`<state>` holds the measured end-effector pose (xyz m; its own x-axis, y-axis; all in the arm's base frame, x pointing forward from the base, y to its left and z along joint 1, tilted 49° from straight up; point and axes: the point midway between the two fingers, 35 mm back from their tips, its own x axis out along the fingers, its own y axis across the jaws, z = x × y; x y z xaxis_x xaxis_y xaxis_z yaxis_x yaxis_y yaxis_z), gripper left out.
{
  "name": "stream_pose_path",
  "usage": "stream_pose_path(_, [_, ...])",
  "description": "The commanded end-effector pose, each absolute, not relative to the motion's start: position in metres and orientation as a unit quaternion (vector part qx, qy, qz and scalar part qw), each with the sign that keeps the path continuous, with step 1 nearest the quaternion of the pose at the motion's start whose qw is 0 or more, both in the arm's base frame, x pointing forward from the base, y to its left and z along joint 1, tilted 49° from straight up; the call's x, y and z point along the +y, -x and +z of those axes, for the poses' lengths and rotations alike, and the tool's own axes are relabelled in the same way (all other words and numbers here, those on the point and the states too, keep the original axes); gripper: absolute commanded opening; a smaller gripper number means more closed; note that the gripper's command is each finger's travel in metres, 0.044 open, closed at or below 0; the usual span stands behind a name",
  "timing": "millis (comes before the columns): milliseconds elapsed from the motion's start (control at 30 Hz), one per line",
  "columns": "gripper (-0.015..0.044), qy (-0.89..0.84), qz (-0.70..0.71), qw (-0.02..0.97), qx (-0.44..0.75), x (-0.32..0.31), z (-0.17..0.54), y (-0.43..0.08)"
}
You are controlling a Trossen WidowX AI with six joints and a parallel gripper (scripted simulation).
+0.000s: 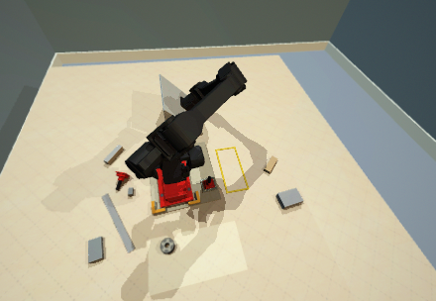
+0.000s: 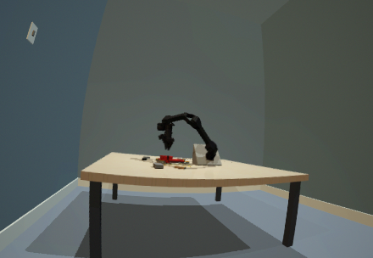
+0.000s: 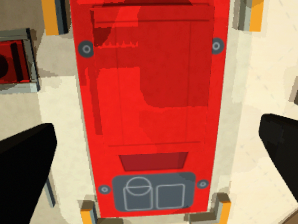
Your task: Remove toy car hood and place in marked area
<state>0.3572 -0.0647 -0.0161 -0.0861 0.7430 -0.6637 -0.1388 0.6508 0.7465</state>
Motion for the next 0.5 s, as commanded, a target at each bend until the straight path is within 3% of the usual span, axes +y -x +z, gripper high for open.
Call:
stream_pose_path(0, [0.044, -0.235, 0.347, 0.634, 0.65, -0.0623, -0.0187, -0.3569])
stream_pose_path(467, [0.044, -0.235, 0.347, 0.634, 0.65, -0.0561, -0.0245, -0.3568])
